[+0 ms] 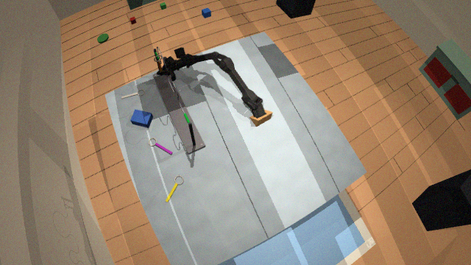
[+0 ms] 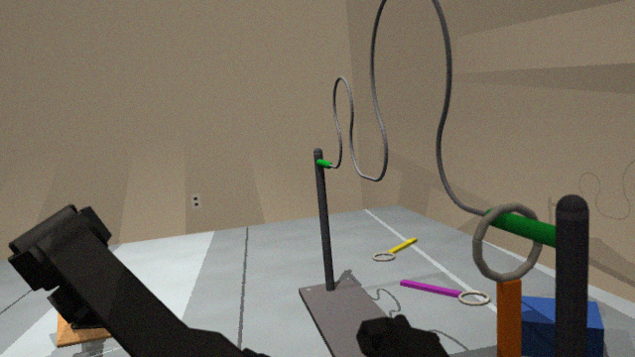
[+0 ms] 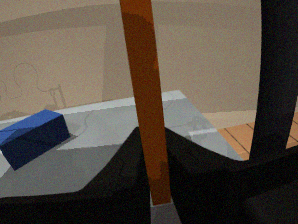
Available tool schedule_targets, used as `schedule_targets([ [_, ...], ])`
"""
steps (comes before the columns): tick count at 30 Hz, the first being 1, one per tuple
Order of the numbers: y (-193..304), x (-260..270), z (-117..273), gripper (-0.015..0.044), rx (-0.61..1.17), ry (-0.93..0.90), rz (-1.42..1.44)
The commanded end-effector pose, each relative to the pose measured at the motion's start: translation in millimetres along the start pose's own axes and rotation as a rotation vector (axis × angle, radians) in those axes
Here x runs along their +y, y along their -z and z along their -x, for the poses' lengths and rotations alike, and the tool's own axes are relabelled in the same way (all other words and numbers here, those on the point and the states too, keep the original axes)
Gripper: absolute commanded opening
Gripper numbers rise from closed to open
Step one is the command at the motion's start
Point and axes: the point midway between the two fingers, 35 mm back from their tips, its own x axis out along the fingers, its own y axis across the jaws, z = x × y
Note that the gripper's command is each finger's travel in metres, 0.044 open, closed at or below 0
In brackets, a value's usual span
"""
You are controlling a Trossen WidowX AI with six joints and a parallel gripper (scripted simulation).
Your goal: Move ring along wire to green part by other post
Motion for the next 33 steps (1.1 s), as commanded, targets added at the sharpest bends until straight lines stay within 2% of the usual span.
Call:
schedule_targets([
  [1, -8.9, 0.4, 0.0, -0.0150, 0.000, -0.002, 0.005],
  [26, -13.7, 1.0, 0.1, -0.0150, 0.000, -0.004, 0.006],
  [33, -14.4, 5.7, 11.2, -0.0150, 0.087, -0.003, 0.004],
])
